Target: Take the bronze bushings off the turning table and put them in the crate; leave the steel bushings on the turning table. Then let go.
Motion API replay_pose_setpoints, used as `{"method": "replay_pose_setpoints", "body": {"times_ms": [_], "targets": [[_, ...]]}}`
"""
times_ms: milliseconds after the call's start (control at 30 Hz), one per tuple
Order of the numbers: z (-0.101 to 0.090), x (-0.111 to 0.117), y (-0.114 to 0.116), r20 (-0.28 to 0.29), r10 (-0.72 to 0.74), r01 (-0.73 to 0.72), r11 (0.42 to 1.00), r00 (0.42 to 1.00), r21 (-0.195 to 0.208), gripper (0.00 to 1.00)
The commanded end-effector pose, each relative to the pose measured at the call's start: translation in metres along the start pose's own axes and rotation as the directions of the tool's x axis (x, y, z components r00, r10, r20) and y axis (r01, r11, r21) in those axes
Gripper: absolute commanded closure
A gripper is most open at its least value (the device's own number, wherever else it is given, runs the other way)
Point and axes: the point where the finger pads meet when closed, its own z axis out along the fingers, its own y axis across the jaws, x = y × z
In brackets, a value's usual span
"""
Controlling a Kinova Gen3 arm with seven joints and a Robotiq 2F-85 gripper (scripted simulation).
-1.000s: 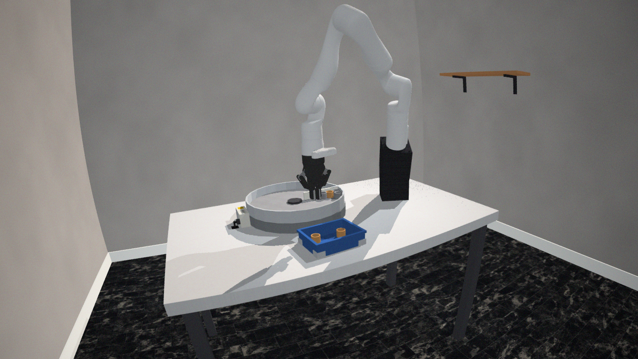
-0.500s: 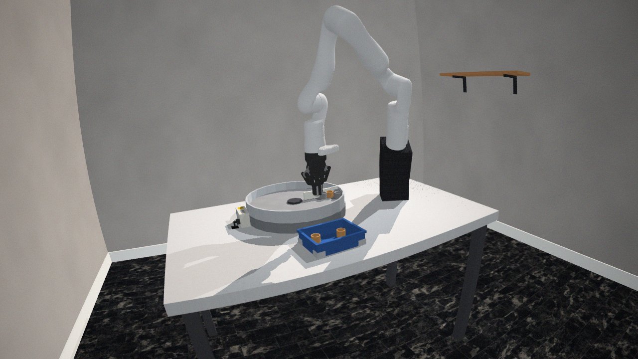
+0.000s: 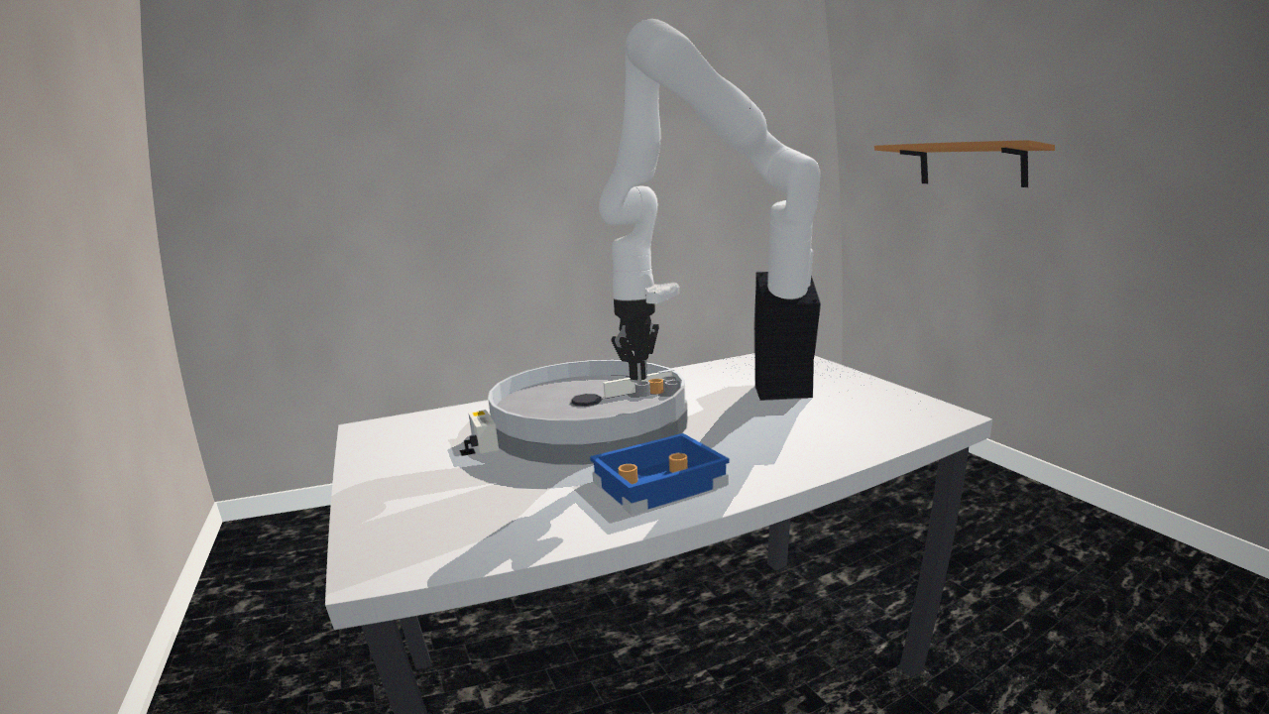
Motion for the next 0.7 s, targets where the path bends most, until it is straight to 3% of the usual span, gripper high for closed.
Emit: {"method": "replay_pose_setpoints", "body": {"times_ms": [0,167,567,667], "targets": [[0.0,-0.001,0.0,0.001,0.001,-0.001,1.0,1.0,0.0,0.86],[0.002,-0.021,-0.054,0.001,-0.195,0.195,0.981,0.981,-0.001,0.86],[0.002,-0.021,-0.054,0.001,-0.195,0.195,0.981,0.981,-0.001,0.86],[0.004,-0.034,-0.086,0.002,-0.31,0.31,0.951,0.951,-0.002,0.86]]}}
